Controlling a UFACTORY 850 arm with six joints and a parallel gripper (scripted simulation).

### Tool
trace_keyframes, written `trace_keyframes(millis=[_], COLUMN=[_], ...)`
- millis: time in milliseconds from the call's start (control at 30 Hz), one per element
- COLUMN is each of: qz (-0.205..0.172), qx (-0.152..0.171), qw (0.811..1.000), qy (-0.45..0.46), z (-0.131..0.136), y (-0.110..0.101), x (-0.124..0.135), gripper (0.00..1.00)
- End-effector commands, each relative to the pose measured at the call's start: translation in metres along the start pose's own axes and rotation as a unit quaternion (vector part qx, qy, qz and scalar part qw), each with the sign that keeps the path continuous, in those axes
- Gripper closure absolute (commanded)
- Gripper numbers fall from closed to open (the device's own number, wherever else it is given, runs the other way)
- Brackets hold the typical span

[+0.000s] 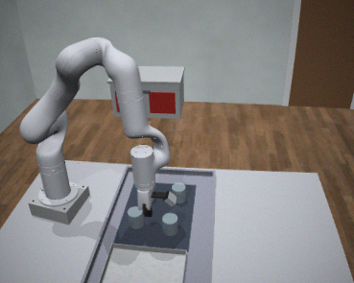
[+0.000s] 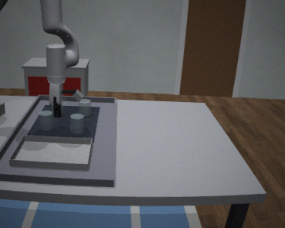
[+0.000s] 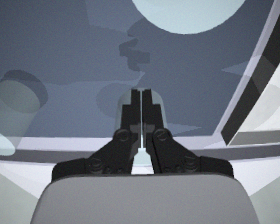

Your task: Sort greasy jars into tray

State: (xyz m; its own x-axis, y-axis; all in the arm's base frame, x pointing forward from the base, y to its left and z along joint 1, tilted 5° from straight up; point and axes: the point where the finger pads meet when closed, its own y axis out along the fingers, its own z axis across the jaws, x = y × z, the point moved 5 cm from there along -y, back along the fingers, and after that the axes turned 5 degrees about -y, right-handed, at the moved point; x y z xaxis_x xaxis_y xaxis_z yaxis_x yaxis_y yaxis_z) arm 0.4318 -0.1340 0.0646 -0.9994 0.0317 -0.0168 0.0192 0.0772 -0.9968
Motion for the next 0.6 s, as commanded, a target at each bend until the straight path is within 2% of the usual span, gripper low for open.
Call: trace_keyframes(millis=[0,567], qz=[0.001,0.001], qx=[0.000,0.000], qw=[1.000,1.000], qy=[0.000,0.000], z=[0.0002,0.0000], y=[-0.0005,-0.0005], x=[-0.0002,0.0018], gripper=[1.00,1.00])
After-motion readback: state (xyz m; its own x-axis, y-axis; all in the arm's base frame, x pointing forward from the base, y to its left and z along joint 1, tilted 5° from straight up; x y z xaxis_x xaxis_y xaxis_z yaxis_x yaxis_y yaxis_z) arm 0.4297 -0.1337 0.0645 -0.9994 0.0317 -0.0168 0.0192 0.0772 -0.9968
